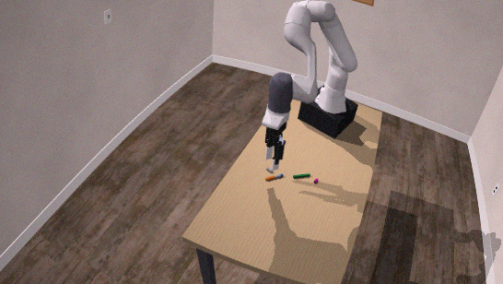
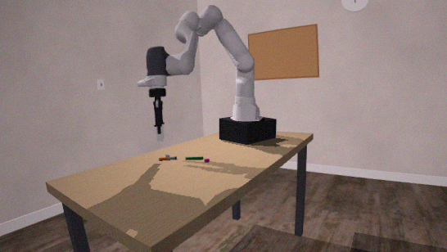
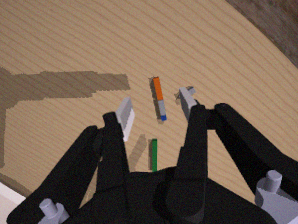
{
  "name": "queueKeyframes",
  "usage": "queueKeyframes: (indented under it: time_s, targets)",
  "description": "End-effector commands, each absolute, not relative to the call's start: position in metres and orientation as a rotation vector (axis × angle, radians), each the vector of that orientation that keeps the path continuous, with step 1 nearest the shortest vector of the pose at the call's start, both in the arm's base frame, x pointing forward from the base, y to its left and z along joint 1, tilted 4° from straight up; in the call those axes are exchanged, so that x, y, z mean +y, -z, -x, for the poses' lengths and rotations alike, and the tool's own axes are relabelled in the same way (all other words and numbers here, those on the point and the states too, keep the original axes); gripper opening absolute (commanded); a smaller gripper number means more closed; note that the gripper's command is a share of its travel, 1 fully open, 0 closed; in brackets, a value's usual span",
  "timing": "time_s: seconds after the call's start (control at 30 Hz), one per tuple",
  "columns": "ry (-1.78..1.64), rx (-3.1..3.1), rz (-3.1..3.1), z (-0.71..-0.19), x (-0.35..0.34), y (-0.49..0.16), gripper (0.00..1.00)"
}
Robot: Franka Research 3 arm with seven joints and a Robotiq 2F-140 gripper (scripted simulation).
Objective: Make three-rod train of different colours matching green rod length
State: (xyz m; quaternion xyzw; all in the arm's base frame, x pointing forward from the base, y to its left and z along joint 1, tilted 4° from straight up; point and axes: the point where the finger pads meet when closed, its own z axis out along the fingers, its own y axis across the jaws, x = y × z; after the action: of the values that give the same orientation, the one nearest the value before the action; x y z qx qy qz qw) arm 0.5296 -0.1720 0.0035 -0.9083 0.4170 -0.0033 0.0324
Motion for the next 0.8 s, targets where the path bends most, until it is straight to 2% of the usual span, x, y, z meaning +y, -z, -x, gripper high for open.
queueKeyframes:
  time_s: [0.0, 0.77]
  targets:
    - [-0.005, 1.266, 2.805, -0.5262, -0.1705, -0.0025, 1.00]
    - [-0.005, 1.266, 2.805, -0.5260, -0.1709, -0.0091, 1.00]
